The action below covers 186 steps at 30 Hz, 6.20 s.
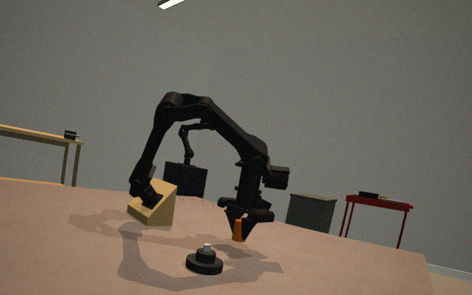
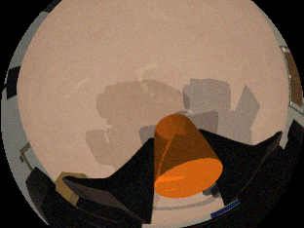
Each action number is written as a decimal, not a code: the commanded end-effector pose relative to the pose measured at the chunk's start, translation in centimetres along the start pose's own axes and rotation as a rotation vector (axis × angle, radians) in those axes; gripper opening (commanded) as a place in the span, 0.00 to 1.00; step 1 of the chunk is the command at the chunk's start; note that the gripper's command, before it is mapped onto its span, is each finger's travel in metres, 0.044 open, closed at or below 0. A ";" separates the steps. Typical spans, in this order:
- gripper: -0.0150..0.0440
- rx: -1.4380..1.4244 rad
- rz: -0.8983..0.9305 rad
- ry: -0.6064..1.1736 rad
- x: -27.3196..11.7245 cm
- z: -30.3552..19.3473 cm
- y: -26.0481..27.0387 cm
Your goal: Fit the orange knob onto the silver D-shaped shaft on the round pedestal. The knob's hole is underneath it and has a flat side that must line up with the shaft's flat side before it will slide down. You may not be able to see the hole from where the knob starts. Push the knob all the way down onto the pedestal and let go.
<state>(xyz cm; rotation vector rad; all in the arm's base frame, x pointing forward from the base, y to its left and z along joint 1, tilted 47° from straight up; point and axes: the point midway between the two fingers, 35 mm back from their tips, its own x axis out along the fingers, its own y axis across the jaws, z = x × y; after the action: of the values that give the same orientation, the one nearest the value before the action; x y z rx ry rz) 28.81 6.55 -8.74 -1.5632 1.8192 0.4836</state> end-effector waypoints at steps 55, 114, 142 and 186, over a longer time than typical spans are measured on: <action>0.25 0.037 -0.009 -0.006 -10.0 -4.1 -4.3; 0.25 0.045 -0.014 0.024 -4.2 -17.5 -10.1; 0.25 0.048 -0.014 0.025 -3.8 -17.5 -10.3; 0.25 0.048 -0.014 0.025 -3.9 -17.6 -10.1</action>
<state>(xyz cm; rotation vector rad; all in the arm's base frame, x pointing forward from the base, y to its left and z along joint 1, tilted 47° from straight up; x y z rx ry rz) 34.35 -4.67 7.55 -1.5495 1.8316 0.4179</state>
